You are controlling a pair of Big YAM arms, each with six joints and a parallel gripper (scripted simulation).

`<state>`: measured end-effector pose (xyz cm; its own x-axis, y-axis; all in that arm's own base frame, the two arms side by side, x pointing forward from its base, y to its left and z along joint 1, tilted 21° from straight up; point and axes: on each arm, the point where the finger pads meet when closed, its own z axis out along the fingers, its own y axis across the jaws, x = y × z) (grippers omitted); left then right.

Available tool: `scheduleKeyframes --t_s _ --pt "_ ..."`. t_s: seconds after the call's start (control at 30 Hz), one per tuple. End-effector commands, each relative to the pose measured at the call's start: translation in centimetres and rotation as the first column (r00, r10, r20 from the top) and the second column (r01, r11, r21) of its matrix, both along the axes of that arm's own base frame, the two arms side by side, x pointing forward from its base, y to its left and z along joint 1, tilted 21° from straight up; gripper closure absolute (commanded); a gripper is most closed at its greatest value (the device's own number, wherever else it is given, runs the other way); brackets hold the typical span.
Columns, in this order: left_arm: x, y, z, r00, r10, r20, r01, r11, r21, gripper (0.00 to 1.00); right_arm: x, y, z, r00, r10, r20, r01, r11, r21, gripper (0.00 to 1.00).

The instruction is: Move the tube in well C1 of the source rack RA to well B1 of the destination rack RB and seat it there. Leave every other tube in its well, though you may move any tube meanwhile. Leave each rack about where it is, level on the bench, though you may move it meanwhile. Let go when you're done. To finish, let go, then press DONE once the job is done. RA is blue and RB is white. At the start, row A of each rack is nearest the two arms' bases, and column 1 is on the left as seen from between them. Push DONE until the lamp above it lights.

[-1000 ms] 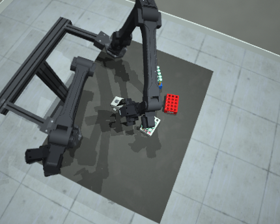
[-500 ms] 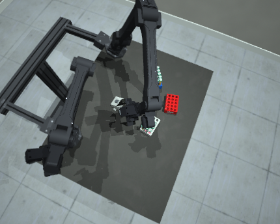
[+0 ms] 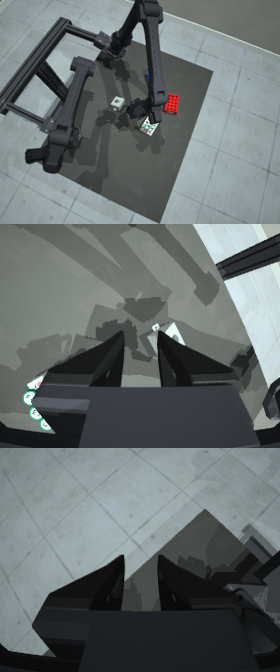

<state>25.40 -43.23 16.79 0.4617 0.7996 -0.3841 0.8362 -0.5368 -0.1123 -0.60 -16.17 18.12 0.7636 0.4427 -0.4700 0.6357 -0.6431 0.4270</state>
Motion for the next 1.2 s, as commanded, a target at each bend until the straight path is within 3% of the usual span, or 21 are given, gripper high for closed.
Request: scheduleKeyframes --t_s 0.0,0.13,0.23,0.6,0.67,0.9,1.17 --pt "1.3 1.1 0.9 0.985 0.173 0.008 -0.174 0.985 0.022 0.70 0.1 -0.2 1.6 1.000 0.000 0.008 0.000 0.999 -0.033 0.70" --pt "1.1 1.1 0.8 0.977 0.215 0.013 -0.215 0.976 0.037 0.70 0.1 -0.2 1.6 1.000 0.000 0.008 0.000 0.999 -0.033 0.70" --pt "2.6 2.5 0.5 0.947 0.320 0.023 -0.320 0.945 0.061 0.70 0.1 -0.2 1.6 1.000 0.000 0.008 0.000 0.999 -0.033 0.70" --pt "5.2 5.6 -0.2 0.775 0.628 0.072 -0.632 0.765 0.122 0.70 0.1 -0.2 1.6 1.000 0.000 0.008 0.000 0.999 -0.033 0.70" --pt "5.2 5.6 -0.2 0.775 0.628 0.072 -0.632 0.765 0.122 0.70 0.1 -0.2 1.6 1.000 0.000 0.008 0.000 0.999 -0.033 0.70" --pt "6.9 8.0 -0.6 0.610 0.786 0.104 -0.791 0.596 0.135 0.70 0.1 -0.2 1.6 1.000 0.000 0.008 0.000 0.999 -0.033 0.70" --pt "8.6 10.6 -1.0 0.381 0.915 0.133 -0.922 0.364 0.131 0.70 0.1 -0.2 1.6 1.000 0.000 0.008 0.000 0.999 -0.033 0.70"
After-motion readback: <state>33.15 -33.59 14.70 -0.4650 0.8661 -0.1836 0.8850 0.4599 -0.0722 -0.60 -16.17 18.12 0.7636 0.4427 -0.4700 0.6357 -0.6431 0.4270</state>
